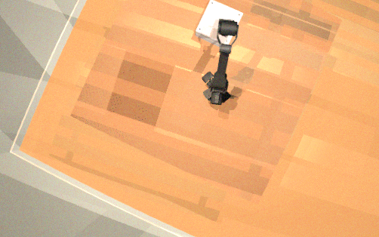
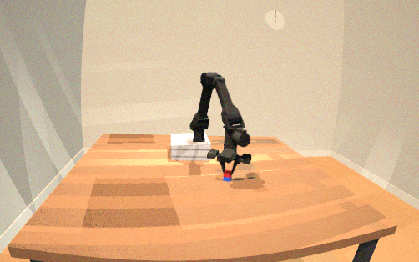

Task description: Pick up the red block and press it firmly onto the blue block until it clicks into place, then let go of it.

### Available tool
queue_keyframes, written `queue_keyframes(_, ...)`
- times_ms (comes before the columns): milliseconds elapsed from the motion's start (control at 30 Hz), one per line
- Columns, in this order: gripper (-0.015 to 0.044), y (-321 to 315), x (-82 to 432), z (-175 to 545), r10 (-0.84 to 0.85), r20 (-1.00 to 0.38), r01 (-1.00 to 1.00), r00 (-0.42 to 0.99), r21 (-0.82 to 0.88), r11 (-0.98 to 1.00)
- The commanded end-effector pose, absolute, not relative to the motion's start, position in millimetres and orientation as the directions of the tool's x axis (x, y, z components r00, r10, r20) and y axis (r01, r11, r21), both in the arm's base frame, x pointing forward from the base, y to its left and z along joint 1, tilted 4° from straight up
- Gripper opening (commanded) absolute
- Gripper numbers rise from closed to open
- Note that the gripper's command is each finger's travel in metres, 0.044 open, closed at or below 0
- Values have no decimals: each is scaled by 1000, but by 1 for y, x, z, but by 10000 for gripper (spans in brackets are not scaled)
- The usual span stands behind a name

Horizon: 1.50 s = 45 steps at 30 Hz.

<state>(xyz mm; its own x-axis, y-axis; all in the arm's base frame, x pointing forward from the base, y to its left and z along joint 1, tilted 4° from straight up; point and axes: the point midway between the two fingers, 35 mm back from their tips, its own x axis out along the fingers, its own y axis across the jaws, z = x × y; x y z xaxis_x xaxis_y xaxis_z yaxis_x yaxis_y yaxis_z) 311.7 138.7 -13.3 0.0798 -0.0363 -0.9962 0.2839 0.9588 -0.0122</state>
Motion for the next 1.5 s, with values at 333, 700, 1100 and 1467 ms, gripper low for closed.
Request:
queue_keyframes(333, 0, 138, 313, -18, -39, -996, 283, 84, -14, 959)
queue_keyframes(700, 79, 138, 312, -16, -37, -996, 286, 81, -12, 958)
queue_keyframes(1100, 220, 138, 312, -16, -37, -996, 286, 81, -12, 958)
queue_keyframes(1467, 220, 142, 304, 86, -38, -996, 283, 84, -13, 959)
